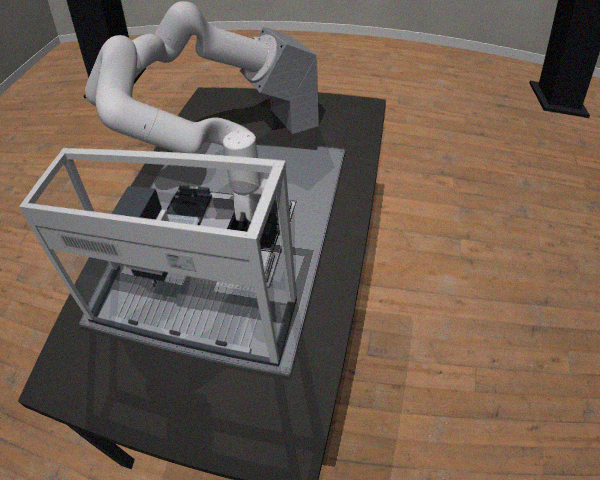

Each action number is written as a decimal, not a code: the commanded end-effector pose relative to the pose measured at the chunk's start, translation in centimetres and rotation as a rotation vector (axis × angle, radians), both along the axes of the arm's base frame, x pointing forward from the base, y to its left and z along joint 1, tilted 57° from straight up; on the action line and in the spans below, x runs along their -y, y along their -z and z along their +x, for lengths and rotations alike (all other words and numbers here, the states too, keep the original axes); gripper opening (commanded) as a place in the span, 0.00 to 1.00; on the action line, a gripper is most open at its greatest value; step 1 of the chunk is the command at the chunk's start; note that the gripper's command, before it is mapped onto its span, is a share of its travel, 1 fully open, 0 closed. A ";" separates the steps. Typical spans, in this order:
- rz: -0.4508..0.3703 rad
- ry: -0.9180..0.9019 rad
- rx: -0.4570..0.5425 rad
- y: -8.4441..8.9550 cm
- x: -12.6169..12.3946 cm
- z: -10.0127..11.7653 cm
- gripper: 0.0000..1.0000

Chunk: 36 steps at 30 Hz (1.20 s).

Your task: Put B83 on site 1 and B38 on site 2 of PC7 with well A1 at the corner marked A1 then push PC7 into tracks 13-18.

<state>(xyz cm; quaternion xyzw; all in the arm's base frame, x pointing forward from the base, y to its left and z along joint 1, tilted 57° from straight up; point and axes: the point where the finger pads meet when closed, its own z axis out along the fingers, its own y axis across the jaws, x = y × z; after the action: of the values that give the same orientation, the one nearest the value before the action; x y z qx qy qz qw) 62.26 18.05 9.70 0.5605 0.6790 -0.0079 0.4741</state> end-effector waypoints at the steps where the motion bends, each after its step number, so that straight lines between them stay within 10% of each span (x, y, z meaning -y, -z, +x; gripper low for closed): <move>1: 0.001 -0.001 0.001 -0.1 -0.1 -0.1 0.00; 36: 0.001 -0.001 0.001 -2.7 -2.7 -3.0 0.00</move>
<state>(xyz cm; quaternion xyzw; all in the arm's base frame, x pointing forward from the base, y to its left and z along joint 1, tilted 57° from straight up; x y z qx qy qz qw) 59.64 20.29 11.97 0.5605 0.6790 -0.0080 0.4741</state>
